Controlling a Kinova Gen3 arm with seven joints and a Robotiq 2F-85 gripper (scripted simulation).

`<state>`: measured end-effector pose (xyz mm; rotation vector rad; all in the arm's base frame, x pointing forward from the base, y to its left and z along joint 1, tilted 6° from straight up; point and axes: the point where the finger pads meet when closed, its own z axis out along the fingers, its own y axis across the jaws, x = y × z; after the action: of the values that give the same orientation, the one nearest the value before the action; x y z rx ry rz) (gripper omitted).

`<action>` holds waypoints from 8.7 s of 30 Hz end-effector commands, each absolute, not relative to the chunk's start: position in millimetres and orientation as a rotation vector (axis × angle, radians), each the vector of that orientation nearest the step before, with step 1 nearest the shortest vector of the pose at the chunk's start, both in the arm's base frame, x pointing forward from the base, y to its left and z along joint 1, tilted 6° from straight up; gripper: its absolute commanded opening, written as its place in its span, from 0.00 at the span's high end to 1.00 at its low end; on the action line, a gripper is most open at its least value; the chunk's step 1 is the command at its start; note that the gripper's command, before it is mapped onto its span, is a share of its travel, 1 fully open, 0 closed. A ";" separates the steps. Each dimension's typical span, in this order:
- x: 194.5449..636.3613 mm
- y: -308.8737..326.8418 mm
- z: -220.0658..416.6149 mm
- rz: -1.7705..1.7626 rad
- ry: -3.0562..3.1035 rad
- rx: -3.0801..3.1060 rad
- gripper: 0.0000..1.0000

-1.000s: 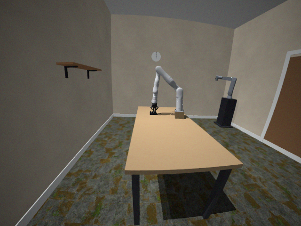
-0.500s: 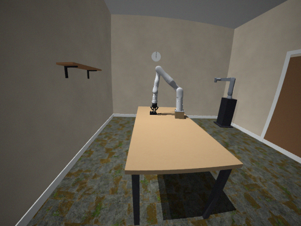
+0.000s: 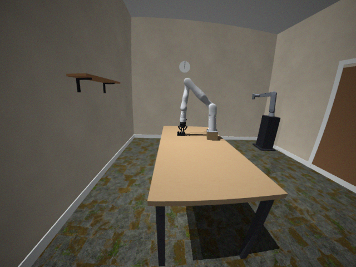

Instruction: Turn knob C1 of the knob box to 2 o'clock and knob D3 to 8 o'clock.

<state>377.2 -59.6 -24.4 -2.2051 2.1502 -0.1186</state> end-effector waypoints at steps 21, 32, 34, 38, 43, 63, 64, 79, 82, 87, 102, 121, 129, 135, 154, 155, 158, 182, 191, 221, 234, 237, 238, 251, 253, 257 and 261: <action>377.6 -58.8 -24.5 -0.118 2.148 -2.206 0.81; 377.6 -58.8 -24.5 -0.118 2.148 -2.206 0.81; 377.6 -58.8 -24.3 -0.118 2.148 -2.206 0.81; 377.2 -58.8 -20.3 -0.118 2.148 -2.206 0.81; 376.6 -58.7 -13.6 -0.118 2.148 -2.206 0.81; 374.0 -58.4 13.4 -0.118 2.148 -2.206 0.81; 374.0 -58.4 13.4 -0.118 2.148 -2.206 0.81; 373.2 -57.7 13.4 -0.115 2.104 -2.250 0.81; 372.2 -56.8 13.6 -0.111 2.041 -2.310 0.81; 369.6 -54.5 14.1 -0.102 1.855 -2.468 0.81; 363.5 -50.6 19.3 -0.093 0.909 -2.972 0.81; 369.7 -56.3 30.3 -0.144 -0.305 -3.140 0.81; 371.4 -57.4 31.9 -0.152 -0.439 -3.132 0.81; 371.6 -57.6 32.1 -0.153 -0.456 -3.131 0.81; 371.6 -57.6 32.1 -0.153 -0.456 -3.131 0.81; 371.6 -57.6 32.1 -0.153 -0.456 -3.131 0.81; 371.6 -57.6 32.1 -0.153 -0.456 -3.131 0.81; 372.0 -57.7 28.7 -0.151 -0.456 -3.130 0.81; 372.9 -58.0 20.8 -0.150 -0.456 -3.129 0.81; 376.0 -58.9 -7.7 -0.150 -0.456 -3.129 0.81; 376.3 -59.0 -10.5 -0.150 -0.456 -3.129 0.81; 376.3 -59.0 -10.5 -0.150 -0.456 -3.129 0.81; 376.3 -59.0 -10.5 -0.150 -0.456 -3.129 0.81; 376.3 -59.0 -10.5 -0.150 -0.456 -3.129 0.81; 376.3 -59.0 -10.5 -0.150 -0.456 -3.129 0.81; 376.3 -59.0 -10.5 -0.150 -0.456 -3.129 0.81; 376.3 -59.0 -10.5 -0.150 -0.456 -3.129 0.81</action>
<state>375.8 -59.0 -11.0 -3.1290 -0.4562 -0.1476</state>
